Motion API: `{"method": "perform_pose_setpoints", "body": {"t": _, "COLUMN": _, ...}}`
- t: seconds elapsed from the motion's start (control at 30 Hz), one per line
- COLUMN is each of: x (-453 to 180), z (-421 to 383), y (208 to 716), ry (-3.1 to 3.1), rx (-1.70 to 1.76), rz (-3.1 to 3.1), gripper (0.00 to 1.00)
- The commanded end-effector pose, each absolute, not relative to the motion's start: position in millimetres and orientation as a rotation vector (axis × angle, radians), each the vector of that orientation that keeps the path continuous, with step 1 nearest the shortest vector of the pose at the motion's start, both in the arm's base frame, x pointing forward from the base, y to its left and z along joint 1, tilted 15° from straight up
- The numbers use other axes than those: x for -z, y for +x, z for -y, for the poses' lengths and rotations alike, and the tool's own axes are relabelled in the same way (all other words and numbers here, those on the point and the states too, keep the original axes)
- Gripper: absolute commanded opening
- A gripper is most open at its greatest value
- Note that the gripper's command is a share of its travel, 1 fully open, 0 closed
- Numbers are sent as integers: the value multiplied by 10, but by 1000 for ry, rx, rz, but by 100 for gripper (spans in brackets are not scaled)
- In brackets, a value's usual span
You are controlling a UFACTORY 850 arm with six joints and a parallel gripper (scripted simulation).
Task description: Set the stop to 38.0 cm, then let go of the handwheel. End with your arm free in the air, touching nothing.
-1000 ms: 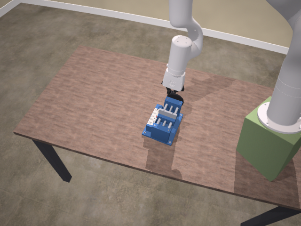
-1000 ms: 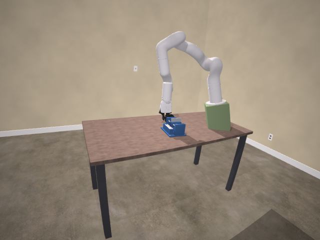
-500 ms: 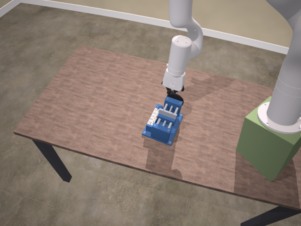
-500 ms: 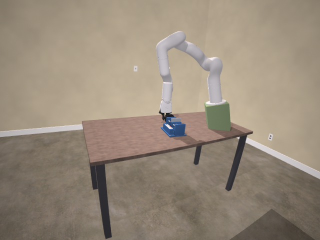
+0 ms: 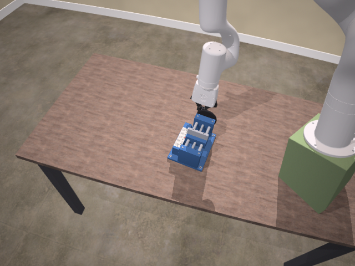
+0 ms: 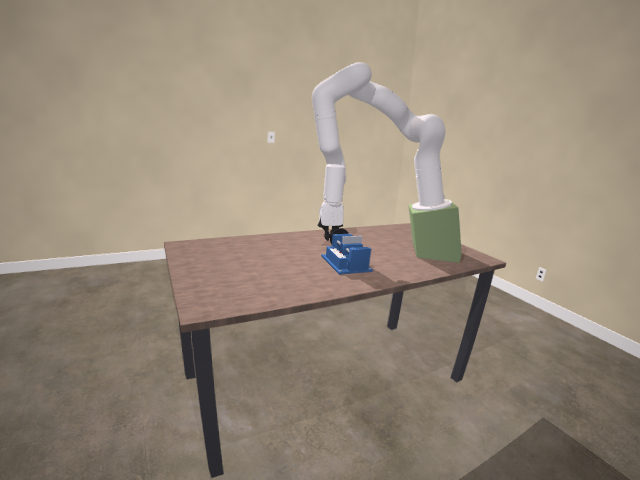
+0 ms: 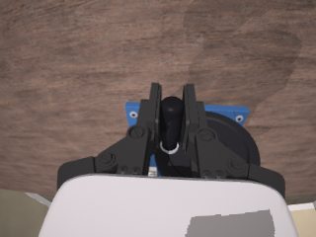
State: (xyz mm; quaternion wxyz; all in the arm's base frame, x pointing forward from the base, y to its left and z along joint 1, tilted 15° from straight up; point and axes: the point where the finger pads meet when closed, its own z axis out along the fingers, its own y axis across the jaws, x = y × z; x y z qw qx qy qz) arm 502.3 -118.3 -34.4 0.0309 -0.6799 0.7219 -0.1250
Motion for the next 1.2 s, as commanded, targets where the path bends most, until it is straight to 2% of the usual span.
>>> {"method": "perform_pose_setpoints", "body": {"t": 0.0, "x": 342, "z": 1183, "y": 5023, "ry": -2095, "rx": 385, "rz": -2224, "gripper": 6}}
{"method": "perform_pose_setpoints", "body": {"t": 1.17, "x": 413, "z": 1193, "y": 5030, "ry": -2095, "rx": 385, "rz": -2224, "gripper": 6}}
